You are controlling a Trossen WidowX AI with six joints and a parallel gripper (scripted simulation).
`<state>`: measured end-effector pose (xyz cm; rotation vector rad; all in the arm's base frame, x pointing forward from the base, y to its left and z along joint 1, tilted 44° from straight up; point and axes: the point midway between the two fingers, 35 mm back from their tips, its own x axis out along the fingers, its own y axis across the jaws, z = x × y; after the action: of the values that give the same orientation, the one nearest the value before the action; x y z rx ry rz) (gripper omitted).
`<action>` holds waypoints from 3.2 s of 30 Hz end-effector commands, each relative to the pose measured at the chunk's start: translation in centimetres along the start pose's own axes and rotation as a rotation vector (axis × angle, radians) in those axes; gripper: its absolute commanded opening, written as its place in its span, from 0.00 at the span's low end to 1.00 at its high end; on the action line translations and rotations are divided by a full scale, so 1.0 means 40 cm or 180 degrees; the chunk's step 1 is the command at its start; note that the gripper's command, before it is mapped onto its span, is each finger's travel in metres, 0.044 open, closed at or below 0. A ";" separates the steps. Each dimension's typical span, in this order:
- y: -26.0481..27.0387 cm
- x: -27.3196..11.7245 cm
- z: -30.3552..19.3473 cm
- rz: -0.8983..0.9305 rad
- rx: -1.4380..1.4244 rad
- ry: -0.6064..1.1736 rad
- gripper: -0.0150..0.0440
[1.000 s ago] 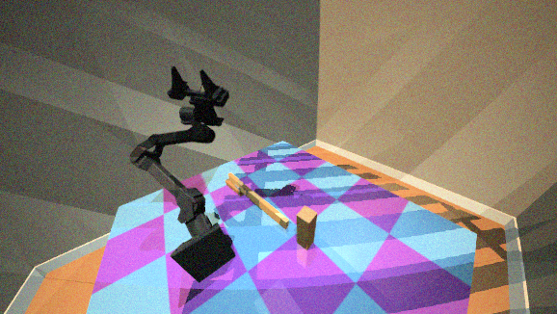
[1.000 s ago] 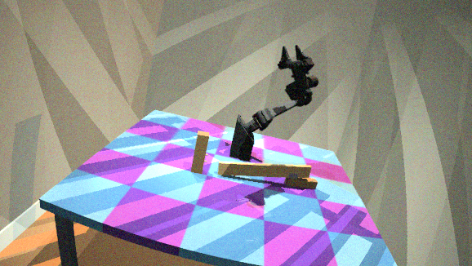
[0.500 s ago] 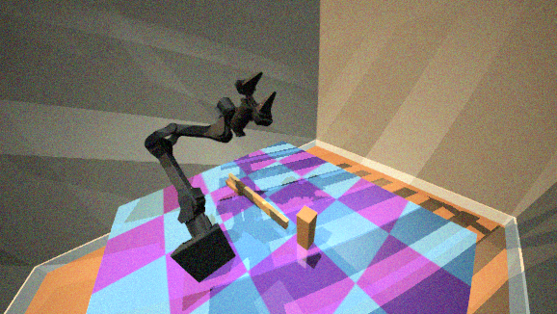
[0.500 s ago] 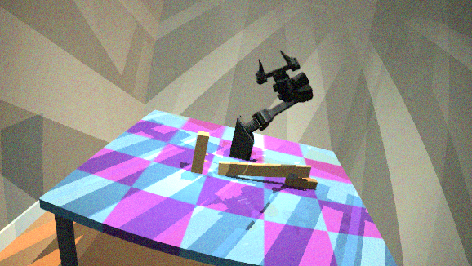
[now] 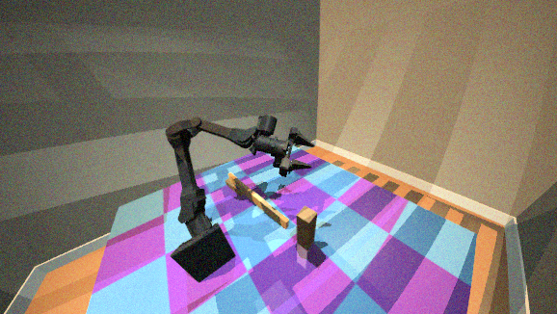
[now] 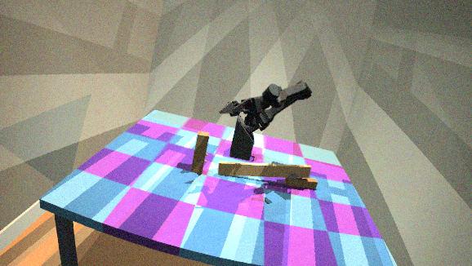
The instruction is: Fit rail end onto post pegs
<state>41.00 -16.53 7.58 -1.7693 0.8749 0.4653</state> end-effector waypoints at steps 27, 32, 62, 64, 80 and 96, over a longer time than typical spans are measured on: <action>0.359 -0.137 0.486 0.1933 0.0378 -0.3776 1.00; 0.365 -0.131 0.504 0.1936 0.0380 -0.3773 1.00; 0.411 -0.106 0.614 0.1931 0.0382 -0.3783 1.00; 0.414 -0.105 0.621 0.1931 0.0382 -0.3785 1.00; 0.422 -0.104 0.636 0.1931 0.0383 -0.3790 0.56; 0.422 -0.104 0.636 0.1931 0.0383 -0.3790 0.25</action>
<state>28.12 5.45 -9.75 -0.7907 0.5007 1.5981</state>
